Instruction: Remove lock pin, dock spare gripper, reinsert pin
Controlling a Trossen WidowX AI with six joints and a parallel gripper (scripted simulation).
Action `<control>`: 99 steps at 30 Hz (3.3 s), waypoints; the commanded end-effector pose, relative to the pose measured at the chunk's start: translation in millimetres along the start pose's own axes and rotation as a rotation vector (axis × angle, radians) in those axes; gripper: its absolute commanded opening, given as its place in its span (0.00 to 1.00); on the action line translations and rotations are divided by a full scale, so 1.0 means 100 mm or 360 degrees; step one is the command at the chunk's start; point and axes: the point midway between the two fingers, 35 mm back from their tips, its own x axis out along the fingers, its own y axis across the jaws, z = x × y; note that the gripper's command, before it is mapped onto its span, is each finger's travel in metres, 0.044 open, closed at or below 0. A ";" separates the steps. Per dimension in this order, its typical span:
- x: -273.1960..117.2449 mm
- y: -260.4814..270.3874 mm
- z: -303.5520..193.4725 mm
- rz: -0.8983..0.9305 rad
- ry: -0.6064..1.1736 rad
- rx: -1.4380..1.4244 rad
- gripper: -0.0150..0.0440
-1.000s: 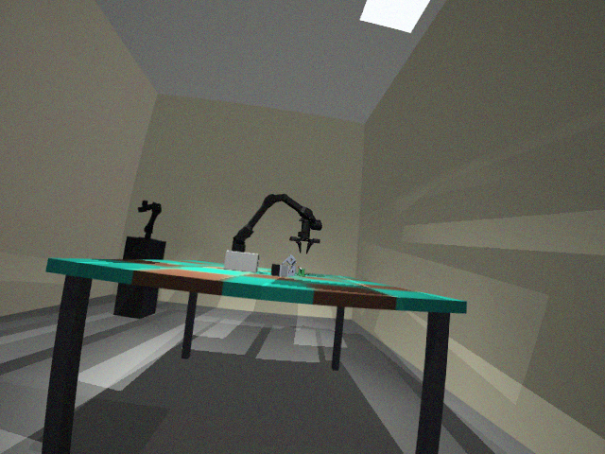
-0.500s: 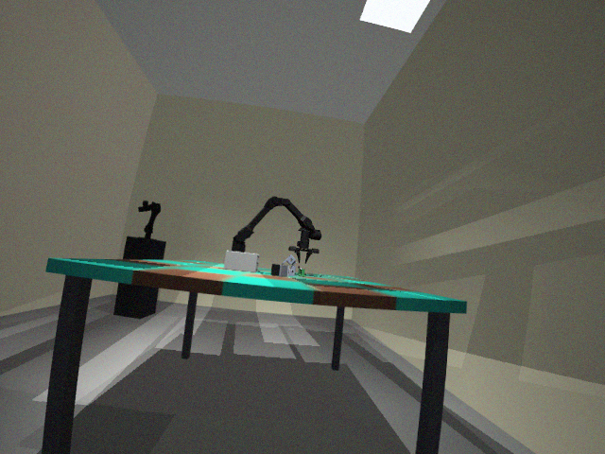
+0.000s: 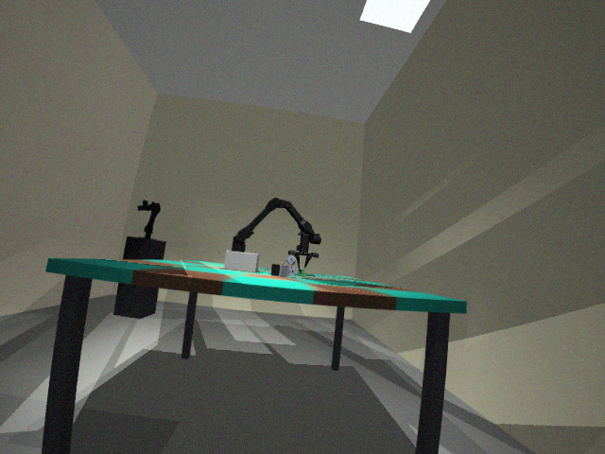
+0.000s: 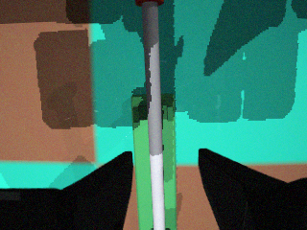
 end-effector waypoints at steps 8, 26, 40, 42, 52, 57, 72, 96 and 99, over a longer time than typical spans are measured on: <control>0.20 0.04 -0.03 0.0013 0.0009 -0.0004 0.56; 0.30 0.05 -0.04 0.0013 0.0009 -0.0004 0.38; 0.26 0.04 -0.04 0.0014 0.0008 -0.0003 0.25; 0.22 0.05 -0.03 0.0014 0.0006 -0.0002 0.25; 0.05 0.10 -0.03 0.0044 0.0013 0.0002 0.25; -0.01 0.12 -0.03 0.0059 0.0018 0.0004 0.25; -0.04 0.09 -0.27 0.0064 0.0024 0.0004 0.25; 0.01 0.05 -0.62 0.0059 0.0026 0.0003 0.25; 0.05 0.05 -0.62 0.0054 0.0025 0.0002 0.25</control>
